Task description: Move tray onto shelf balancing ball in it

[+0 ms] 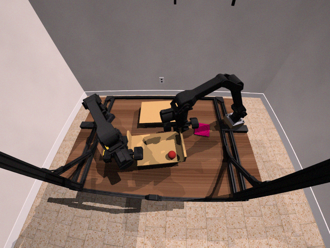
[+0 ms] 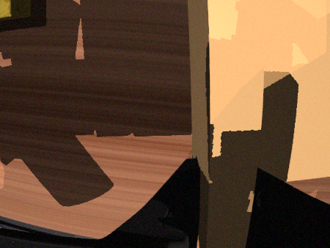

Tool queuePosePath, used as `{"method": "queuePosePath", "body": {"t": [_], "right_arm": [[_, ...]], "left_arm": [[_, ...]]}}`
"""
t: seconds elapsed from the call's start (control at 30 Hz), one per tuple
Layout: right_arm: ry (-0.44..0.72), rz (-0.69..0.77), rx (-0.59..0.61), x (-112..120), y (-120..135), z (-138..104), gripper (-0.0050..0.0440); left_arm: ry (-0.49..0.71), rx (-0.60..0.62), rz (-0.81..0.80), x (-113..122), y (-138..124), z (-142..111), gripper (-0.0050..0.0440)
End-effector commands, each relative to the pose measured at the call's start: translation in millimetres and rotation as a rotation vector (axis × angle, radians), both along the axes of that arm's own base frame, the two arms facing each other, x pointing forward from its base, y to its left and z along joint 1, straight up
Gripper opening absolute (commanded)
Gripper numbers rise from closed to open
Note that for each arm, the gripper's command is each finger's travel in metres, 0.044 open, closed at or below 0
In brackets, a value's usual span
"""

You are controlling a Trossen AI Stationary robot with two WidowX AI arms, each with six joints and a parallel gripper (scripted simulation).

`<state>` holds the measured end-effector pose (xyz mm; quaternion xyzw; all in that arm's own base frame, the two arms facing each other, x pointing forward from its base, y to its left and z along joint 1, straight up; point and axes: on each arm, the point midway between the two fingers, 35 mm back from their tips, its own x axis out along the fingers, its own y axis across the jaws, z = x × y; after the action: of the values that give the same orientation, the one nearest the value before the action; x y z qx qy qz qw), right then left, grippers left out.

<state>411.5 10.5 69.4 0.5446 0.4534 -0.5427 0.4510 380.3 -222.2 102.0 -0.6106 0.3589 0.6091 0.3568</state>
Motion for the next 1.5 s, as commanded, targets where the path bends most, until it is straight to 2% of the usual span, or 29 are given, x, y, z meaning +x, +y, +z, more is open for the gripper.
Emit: {"method": "queuePosePath", "body": {"t": [0.0, 0.93, 1.13, 1.47], "right_arm": [[-0.003, 0.002, 0.005, 0.2, 1.3, 6.5, 0.002], [-0.011, 0.002, 0.026, -0.4, -0.4, 10.6, 0.002], [0.008, 0.002, -0.019, -0.9, -1.9, 15.5, 0.002], [-0.008, 0.002, 0.014, -2.2, -4.8, 11.6, 0.002]], "left_arm": [[-0.003, -0.005, 0.003, 1.0, -1.1, 6.1, 0.002], [-0.011, -0.027, 0.003, 0.5, 0.6, 15.0, 0.002], [0.004, 0.02, 0.003, -0.1, 2.1, 10.3, 0.002], [-0.005, -0.016, 0.003, -1.0, 5.2, 14.3, 0.002]]}}
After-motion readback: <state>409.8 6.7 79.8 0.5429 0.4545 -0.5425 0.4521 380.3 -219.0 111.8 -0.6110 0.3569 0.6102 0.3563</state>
